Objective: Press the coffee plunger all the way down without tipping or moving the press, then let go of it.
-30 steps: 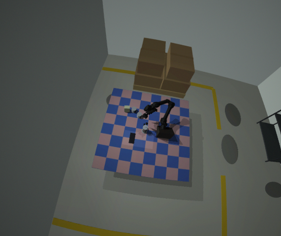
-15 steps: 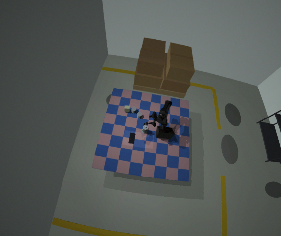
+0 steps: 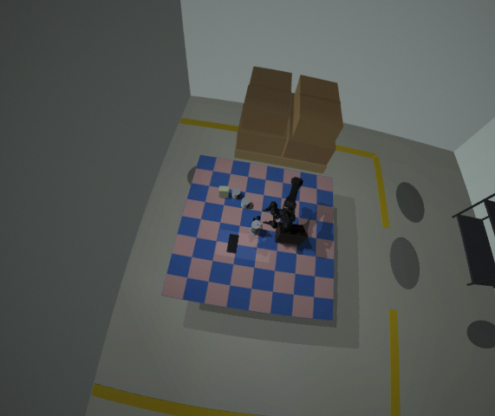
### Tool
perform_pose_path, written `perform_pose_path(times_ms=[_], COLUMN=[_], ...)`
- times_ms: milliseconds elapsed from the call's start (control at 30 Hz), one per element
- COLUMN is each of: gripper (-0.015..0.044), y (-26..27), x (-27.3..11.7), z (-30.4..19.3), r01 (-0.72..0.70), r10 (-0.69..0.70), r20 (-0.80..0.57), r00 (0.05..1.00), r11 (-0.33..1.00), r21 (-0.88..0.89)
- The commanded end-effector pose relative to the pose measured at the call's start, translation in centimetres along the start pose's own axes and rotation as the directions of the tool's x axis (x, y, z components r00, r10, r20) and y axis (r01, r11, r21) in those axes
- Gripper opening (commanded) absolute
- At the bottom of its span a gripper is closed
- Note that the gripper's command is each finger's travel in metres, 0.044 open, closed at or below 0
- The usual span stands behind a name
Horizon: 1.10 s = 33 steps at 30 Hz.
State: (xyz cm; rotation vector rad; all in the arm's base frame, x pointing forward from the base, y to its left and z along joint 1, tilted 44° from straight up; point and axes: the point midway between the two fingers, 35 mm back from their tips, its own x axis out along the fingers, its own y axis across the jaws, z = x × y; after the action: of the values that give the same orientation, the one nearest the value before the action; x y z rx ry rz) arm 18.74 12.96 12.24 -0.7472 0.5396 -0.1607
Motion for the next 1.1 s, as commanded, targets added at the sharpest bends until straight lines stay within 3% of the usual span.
perform_pose_path(times_ms=[0, 1000, 1067], gripper=[0.0440, 0.0440, 0.0387], y=[0.0, -0.1, -0.1], x=[0.4, 4.5, 4.5], z=[-0.7, -0.7, -0.7], r01=[0.000, 0.000, 0.000], r10=[0.000, 0.000, 0.000], r20=[0.011, 0.012, 0.012], r00=[1.000, 1.000, 1.000], r11=[1.000, 1.000, 1.000], r21=[0.004, 0.004, 0.004])
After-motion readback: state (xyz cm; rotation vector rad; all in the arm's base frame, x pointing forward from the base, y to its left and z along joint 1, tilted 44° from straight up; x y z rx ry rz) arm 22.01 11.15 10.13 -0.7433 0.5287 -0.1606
